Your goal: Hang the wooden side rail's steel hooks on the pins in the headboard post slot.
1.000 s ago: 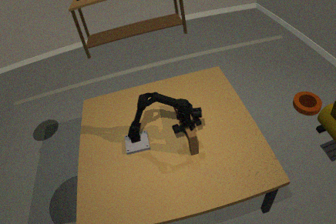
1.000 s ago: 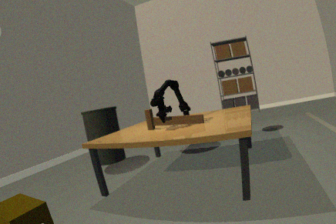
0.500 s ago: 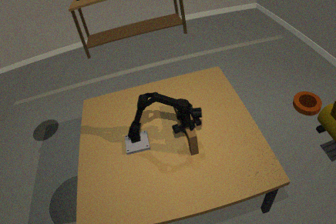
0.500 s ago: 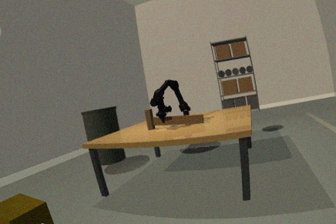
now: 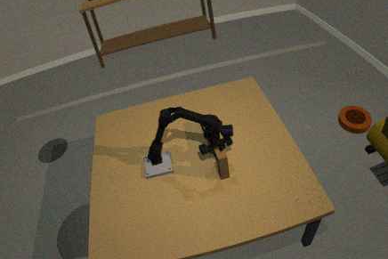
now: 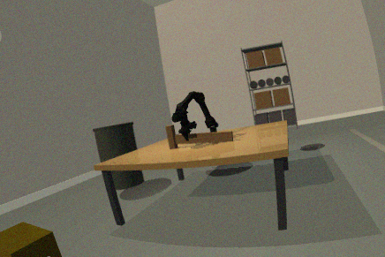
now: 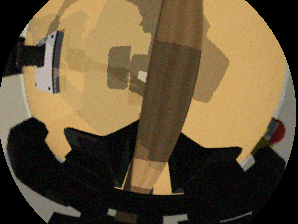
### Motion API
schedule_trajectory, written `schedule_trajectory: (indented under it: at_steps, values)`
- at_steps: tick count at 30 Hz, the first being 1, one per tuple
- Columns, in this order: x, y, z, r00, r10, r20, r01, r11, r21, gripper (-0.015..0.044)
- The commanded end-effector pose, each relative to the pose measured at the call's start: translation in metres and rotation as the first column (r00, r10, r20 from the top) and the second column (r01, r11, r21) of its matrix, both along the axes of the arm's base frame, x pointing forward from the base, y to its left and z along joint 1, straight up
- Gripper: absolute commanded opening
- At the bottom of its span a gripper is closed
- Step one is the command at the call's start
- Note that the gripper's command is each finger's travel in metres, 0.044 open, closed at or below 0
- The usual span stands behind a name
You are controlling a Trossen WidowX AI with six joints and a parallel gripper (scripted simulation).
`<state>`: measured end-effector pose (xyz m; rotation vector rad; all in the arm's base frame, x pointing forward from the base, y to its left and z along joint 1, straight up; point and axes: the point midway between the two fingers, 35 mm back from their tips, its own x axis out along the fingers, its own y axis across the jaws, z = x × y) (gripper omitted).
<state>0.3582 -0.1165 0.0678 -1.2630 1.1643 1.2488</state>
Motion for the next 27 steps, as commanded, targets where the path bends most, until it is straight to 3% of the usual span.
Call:
schedule_trajectory:
  at_steps: [1, 27]
  values:
    - [0.001, -0.0019, 0.004, 1.0, 0.004, 0.014, -0.004, 1.0, -0.007, 0.0]
    - [0.0015, -0.0042, 0.0046, 1.0, 0.004, 0.014, -0.004, 1.0, -0.008, 0.0]
